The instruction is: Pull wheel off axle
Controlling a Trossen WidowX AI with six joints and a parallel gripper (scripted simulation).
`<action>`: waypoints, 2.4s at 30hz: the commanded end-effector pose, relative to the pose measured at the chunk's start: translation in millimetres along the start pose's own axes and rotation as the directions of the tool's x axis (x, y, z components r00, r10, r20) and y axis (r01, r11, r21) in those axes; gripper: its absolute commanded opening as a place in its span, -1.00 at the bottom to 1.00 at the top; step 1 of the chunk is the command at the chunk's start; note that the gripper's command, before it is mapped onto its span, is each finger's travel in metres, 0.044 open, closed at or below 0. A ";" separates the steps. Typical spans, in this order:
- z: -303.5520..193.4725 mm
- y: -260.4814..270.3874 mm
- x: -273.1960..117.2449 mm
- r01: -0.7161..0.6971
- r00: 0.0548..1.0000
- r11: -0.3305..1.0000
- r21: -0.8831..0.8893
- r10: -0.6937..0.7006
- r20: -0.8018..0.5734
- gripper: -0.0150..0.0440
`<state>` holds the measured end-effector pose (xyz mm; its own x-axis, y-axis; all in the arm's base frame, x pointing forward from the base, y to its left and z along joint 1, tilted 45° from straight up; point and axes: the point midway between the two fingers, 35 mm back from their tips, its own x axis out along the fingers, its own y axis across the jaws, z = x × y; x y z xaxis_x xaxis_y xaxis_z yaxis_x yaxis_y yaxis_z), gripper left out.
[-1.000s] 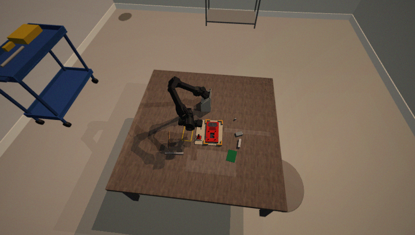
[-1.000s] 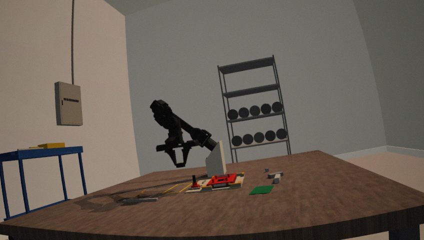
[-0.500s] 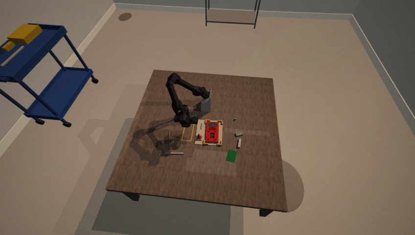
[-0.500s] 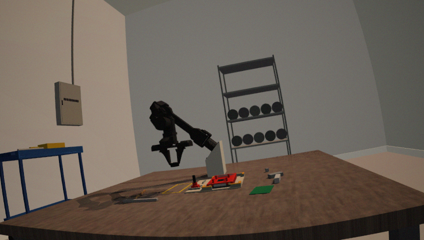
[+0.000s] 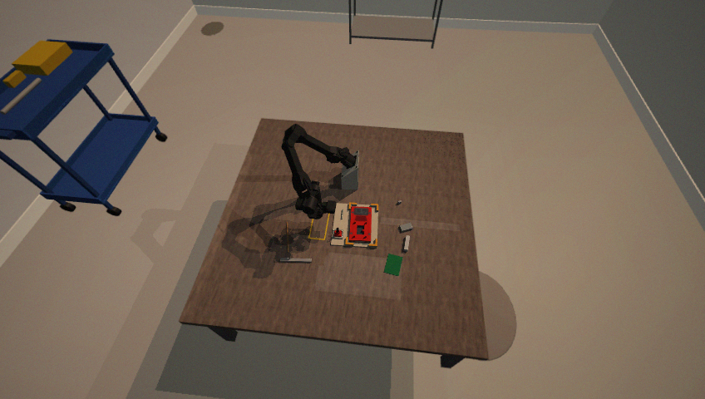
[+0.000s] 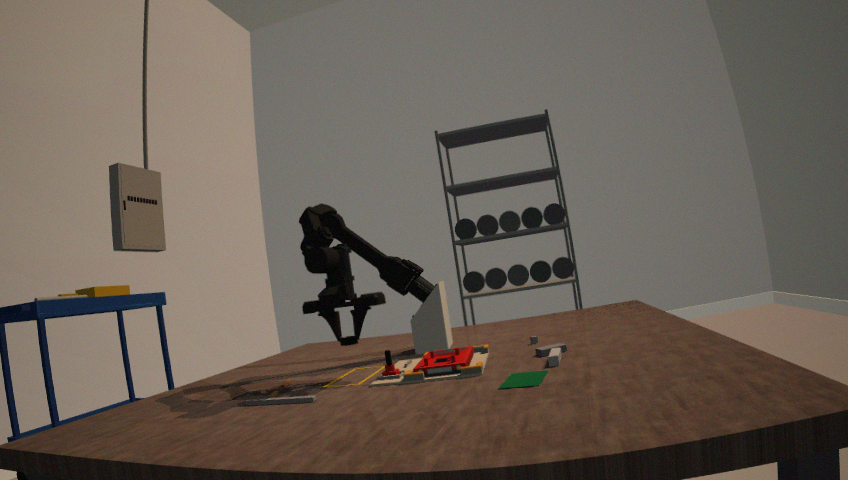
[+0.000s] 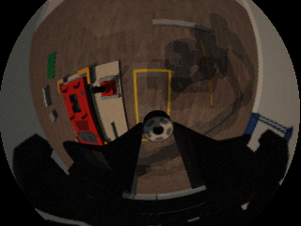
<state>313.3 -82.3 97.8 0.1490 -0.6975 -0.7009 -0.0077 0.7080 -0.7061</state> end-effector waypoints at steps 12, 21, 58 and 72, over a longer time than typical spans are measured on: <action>-6.4 2.0 76.1 0.001 1.000 1.000 -0.015 -0.002 -0.016 -0.49; -5.0 -1.3 76.3 0.008 1.000 1.000 -0.004 -0.008 -0.013 -0.14; -85.2 38.9 -31.2 -0.005 1.000 1.000 -0.019 0.005 -0.021 1.00; -85.2 38.9 -31.2 -0.005 1.000 1.000 -0.019 0.005 -0.021 1.00</action>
<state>225.4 -41.6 84.0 0.1311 -0.6930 -0.7089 -0.0284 0.7122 -0.7014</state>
